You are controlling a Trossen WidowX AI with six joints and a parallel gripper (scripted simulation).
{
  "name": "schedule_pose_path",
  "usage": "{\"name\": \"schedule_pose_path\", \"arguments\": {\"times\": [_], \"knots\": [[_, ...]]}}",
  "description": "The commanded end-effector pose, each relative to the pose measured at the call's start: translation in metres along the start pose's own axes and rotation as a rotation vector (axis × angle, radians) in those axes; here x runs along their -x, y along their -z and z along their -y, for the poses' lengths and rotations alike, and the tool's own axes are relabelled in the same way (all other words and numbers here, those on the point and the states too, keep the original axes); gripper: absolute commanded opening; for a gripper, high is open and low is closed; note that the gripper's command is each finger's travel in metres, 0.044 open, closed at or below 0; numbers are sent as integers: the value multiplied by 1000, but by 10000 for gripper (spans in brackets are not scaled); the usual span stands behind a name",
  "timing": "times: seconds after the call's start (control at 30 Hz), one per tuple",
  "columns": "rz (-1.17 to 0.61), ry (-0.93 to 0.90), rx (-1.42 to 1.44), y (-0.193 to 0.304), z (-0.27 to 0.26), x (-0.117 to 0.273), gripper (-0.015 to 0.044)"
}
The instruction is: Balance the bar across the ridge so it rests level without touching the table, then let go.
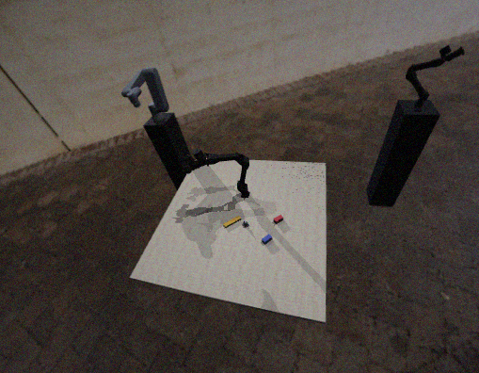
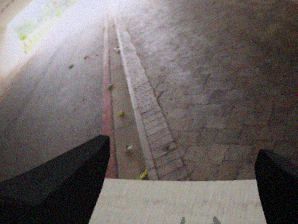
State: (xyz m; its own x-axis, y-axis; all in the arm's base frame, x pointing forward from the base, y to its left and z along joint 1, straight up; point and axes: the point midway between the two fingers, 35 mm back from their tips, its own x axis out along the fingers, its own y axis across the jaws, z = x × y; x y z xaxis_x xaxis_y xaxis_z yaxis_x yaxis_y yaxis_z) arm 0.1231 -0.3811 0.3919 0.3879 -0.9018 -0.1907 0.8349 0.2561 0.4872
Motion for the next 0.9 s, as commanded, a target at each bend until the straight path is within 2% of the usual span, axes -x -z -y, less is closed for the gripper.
{"name": "schedule_pose_path", "arguments": {"times": [0.0,0.43,0.87], "knots": [[-73,-3,-1,23,-7,-10,315],[-345,-35,26,108,-45,-23,315],[-621,-39,87,195,-78,-11,315]]}}
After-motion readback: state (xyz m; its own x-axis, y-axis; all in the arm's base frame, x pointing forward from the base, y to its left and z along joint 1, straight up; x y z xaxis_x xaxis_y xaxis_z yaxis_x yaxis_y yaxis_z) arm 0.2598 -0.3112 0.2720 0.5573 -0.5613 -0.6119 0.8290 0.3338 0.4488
